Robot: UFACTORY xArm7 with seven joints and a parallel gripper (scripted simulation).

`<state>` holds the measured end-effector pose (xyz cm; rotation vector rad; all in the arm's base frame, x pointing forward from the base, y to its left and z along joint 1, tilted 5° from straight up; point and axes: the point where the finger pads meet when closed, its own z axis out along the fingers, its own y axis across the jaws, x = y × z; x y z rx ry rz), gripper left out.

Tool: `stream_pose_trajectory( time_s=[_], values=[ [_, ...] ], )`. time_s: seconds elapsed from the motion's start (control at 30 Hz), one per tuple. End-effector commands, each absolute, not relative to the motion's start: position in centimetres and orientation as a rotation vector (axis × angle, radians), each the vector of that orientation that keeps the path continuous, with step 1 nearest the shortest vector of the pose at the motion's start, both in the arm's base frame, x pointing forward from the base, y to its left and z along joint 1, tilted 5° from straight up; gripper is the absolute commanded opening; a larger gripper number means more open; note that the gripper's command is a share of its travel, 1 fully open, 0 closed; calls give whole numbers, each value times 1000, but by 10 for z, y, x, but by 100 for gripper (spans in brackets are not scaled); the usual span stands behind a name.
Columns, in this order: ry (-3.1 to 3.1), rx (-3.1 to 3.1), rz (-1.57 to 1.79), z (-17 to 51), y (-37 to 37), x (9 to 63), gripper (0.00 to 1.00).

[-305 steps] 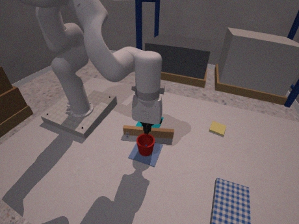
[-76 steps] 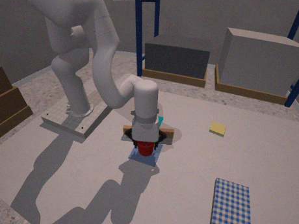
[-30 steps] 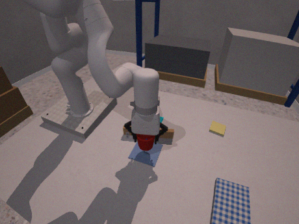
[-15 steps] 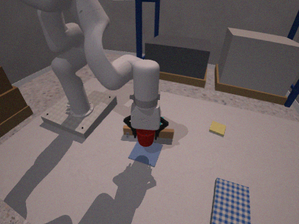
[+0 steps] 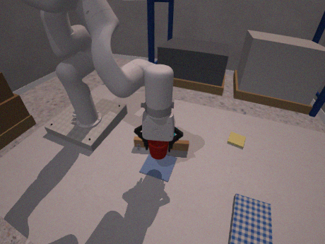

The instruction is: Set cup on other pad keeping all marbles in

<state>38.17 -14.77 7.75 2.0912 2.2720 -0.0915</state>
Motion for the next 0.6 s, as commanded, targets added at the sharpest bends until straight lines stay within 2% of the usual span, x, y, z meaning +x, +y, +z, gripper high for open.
stream_pose_trajectory(
  time_s=[0.0, 0.57],
  values=[
    [2270, 2088, -88, 79, -147, 383, 85],
    [2270, 2088, -88, 77, -120, 381, 85]
  ],
)
